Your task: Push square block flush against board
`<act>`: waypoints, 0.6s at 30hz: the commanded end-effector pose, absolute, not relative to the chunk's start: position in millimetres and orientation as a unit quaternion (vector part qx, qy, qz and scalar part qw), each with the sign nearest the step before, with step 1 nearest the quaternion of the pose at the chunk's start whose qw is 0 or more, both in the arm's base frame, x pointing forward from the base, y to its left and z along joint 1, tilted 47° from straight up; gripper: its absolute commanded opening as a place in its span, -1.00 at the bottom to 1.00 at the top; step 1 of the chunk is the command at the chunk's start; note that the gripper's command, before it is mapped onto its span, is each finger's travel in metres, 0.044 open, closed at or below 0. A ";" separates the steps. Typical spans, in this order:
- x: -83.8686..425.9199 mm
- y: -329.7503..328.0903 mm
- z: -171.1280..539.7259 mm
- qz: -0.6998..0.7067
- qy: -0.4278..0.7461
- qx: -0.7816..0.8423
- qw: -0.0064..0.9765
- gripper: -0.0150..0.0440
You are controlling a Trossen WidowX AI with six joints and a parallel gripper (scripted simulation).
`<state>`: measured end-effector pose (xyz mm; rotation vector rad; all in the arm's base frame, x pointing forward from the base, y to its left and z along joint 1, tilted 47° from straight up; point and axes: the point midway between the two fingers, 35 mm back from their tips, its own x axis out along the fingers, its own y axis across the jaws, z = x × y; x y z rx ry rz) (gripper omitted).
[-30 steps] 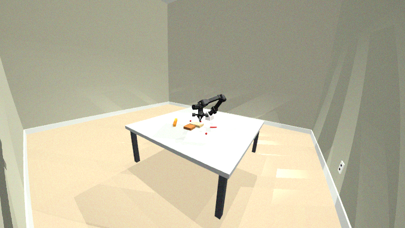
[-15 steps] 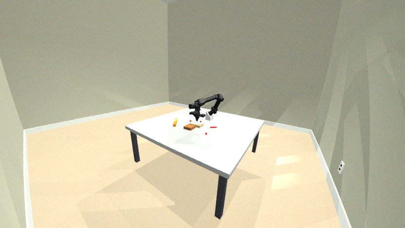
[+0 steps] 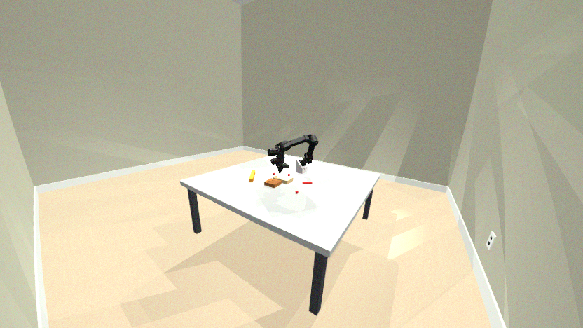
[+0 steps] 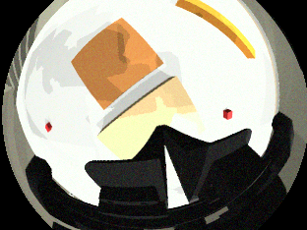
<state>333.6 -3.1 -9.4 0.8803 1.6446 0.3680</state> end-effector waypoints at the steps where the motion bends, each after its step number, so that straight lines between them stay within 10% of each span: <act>1: 333.1 -11.1 -18.9 0.103 0.716 0.418 0.550 -0.49; 18: 328.5 -40.1 -51.5 -0.104 0.717 0.559 0.402 -0.49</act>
